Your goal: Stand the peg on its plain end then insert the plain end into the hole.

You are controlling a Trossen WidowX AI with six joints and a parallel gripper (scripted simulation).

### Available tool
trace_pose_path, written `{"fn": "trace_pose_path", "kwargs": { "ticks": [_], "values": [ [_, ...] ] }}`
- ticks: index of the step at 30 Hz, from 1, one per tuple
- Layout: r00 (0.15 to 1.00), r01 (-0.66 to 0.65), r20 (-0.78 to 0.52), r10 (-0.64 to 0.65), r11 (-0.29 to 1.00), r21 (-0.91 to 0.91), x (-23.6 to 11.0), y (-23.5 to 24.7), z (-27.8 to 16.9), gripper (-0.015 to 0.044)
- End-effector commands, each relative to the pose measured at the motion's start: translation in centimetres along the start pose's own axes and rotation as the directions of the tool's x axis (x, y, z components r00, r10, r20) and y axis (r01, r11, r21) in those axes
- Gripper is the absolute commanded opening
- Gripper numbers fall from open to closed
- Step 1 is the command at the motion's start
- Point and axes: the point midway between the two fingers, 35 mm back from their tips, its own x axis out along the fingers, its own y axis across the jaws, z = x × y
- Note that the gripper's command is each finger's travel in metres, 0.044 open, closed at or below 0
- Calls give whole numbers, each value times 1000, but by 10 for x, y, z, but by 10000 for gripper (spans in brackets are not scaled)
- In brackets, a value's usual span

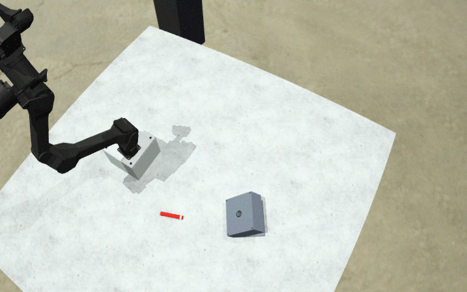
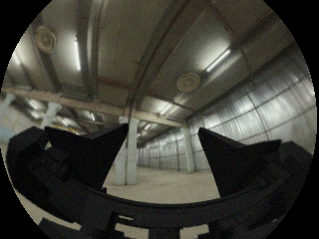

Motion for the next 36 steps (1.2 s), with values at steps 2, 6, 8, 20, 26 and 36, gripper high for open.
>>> {"fn": "trace_pose_path", "kwargs": {
  "ticks": [2,6,8,20,26,36],
  "values": [
    [997,62,51,-63,998,14,3,-29,11,440],
    [989,113,95,-111,994,-12,3,-50,19,440],
    [980,162,119,-162,987,15,4,-71,25,440],
    [858,403,267,-439,897,182,-18,-183,62,440],
    [762,491,339,-552,834,253,-43,-231,82,440],
    [559,581,444,-700,713,393,-102,-297,114,440]
  ]
}}
